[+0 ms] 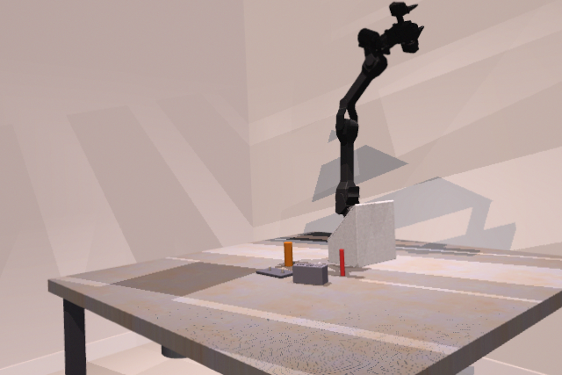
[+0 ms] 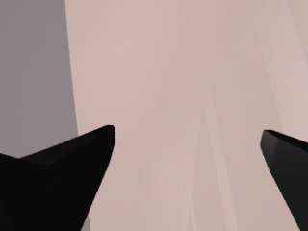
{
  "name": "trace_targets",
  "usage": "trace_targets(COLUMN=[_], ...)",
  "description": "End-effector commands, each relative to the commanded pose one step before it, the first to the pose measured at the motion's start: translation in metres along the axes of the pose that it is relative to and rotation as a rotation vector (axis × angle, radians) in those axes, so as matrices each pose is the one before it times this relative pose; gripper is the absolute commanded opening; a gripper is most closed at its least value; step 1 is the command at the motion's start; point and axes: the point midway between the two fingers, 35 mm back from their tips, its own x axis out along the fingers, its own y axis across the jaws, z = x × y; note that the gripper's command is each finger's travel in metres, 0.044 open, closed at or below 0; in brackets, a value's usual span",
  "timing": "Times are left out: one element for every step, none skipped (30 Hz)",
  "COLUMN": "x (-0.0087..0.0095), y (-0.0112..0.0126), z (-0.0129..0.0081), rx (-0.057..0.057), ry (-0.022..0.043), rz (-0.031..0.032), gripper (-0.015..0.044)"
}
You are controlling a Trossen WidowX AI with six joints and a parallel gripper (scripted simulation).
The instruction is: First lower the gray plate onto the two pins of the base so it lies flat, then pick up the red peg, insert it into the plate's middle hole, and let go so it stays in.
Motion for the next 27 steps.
trace_targets(x=[0.0,-0.00102,-0.00308,-0.00514,-0.00616,-0.00599,-0.0058,-0.0056,-0.0054,-0.00519,-0.00498,-0.00475,-0.00453,-0.00429,-0.00406,-0.00381,-0.00356,-0.00331,-0.00305,-0.00279,-0.00253,-0.00222,-0.00199,-0.00177,-0.00155,-0.00133,-0.00111], y=[0.0,0.00149,0.00444,0.00739,0.00899,0.00901,0.00902,0.00901,0.00898,0.00895,0.0089,0.00883,0.00875,0.00865,0.00854,0.00842,0.00828,0.00813,0.00796,0.00778,0.00758,0.00653,0.00626,0.006,0.00574,0.00546,0.00517], z=[0.0,0.00209,0.00628,0.01055,0.013,0.01321,0.01342,0.01362,0.01383,0.01403,0.01423,0.01442,0.01462,0.01481,0.015,0.01518,0.01535,0.01552,0.01569,0.01584,0.01599,0.01443,0.01452,0.01465,0.01477,0.01488,0.01498], rx=[0.0,0.001,0.0028,0.0046,0.0054,0.0052,0.005,0.0048,0.0046,0.0044,0.0043,0.0041,0.004,0.0038,0.0037,0.0036,0.0034,0.0033,0.0032,0.003,0.0029,-0.0018,-0.002,-0.0021,-0.0023,-0.0025,-0.0026], ry=[0.0,-0.00604,-0.01823,-0.0307,-0.03787,-0.03845,-0.03901,-0.03957,-0.04011,-0.04064,-0.04117,-0.04166,-0.04218,-0.04266,-0.04314,-0.0436,-0.04405,-0.04448,-0.0449,-0.04529,-0.04567,-0.04213,-0.04233,-0.04266,-0.04296,-0.04324,-0.04349], rz=[0.0,0.00499,0.01491,0.02463,0.02955,0.02909,0.02859,0.02805,0.02748,0.02688,0.02625,0.02557,0.02488,0.02415,0.02339,0.02259,0.02176,0.02089,0.02,0.01907,0.01811,0.01568,0.01459,0.01354,0.01247,0.01137,0.01026], gripper=[0.0426,0.044,0.044,0.044,0.044,0.044,0.044,0.044,0.044,0.044,0.044,0.044,0.044,0.044,0.044,0.044,0.044,0.044,0.044,0.044,0.044,0.044,0.044,0.044,0.044,0.044,0.044])
